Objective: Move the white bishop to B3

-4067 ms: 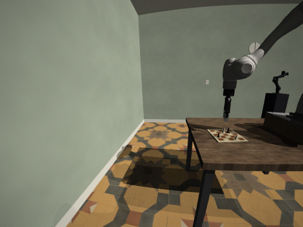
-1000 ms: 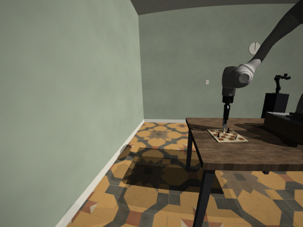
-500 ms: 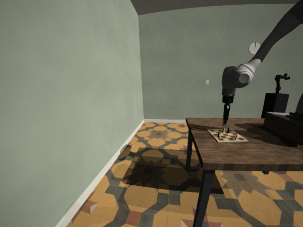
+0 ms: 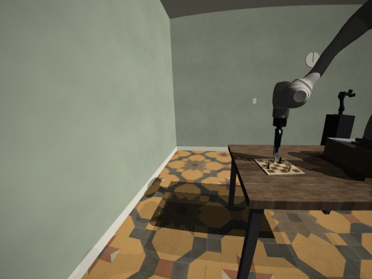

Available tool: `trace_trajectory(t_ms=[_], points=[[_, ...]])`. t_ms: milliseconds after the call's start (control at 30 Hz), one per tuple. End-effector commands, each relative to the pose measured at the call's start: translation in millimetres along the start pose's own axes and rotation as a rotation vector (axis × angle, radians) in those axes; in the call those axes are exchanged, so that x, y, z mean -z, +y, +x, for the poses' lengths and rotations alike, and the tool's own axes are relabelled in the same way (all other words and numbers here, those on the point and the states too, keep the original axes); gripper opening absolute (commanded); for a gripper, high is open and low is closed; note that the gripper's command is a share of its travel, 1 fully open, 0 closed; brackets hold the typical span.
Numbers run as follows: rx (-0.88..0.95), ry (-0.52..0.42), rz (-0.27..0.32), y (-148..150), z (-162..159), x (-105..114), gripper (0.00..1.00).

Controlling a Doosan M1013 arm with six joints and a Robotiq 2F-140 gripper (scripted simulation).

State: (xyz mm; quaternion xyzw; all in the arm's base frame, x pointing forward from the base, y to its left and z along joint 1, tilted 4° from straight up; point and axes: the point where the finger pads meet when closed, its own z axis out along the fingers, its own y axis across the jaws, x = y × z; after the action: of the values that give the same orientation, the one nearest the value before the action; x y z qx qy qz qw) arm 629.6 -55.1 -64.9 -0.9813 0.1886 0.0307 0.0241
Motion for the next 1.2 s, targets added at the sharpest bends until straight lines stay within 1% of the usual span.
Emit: trace_trajectory(t_ms=[0,400,567,633,1000,1167], points=[[0.0,0.0,0.0,0,0,0,0.22],[0.0,0.0,0.0,0,0,-2,0.22],[0.0,0.0,0.0,0,0,-10,0.22],[0.0,0.0,0.0,0,0,-10,0.22],[0.0,0.0,0.0,0,0,-33,0.22],[0.0,0.0,0.0,0,0,-37,0.22]])
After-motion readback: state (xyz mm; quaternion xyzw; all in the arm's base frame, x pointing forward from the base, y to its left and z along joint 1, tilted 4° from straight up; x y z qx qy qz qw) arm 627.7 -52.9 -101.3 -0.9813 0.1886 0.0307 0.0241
